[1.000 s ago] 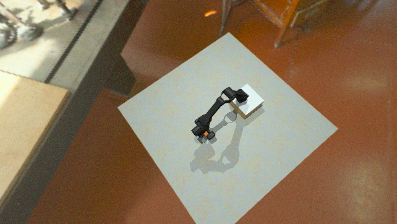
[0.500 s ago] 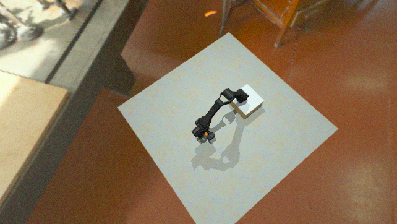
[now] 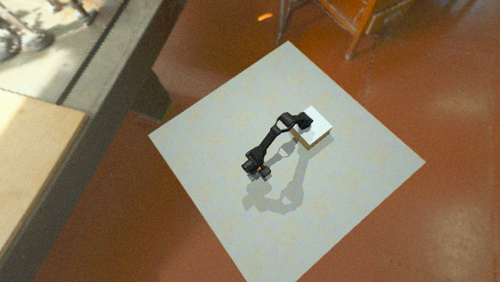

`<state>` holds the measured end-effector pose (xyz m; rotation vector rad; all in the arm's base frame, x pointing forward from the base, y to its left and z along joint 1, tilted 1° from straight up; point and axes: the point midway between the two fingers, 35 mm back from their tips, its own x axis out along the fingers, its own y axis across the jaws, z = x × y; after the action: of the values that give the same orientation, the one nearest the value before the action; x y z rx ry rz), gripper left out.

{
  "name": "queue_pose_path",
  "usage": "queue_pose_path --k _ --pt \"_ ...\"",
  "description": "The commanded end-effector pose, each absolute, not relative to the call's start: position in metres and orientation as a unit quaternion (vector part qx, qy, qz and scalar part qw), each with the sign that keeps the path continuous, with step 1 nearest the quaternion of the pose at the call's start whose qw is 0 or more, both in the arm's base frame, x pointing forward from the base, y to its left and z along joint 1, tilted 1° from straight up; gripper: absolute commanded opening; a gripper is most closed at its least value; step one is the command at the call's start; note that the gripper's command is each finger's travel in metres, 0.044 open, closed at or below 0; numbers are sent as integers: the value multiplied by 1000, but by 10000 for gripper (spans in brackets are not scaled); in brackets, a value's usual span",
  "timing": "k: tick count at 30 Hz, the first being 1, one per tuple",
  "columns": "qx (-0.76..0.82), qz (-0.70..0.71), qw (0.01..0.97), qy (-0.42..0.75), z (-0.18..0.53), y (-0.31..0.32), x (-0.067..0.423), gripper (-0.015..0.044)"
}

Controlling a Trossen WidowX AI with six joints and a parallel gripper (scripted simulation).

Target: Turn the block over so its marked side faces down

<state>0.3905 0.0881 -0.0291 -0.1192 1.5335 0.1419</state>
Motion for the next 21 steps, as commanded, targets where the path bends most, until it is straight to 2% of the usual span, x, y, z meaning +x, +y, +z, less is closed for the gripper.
queue_pose_path --k 1,17,21 --pt "-53 65 717 692 -29 88 391 249" --pt "-53 65 717 692 -29 88 391 143" --pt "-53 65 717 692 -10 88 390 37"
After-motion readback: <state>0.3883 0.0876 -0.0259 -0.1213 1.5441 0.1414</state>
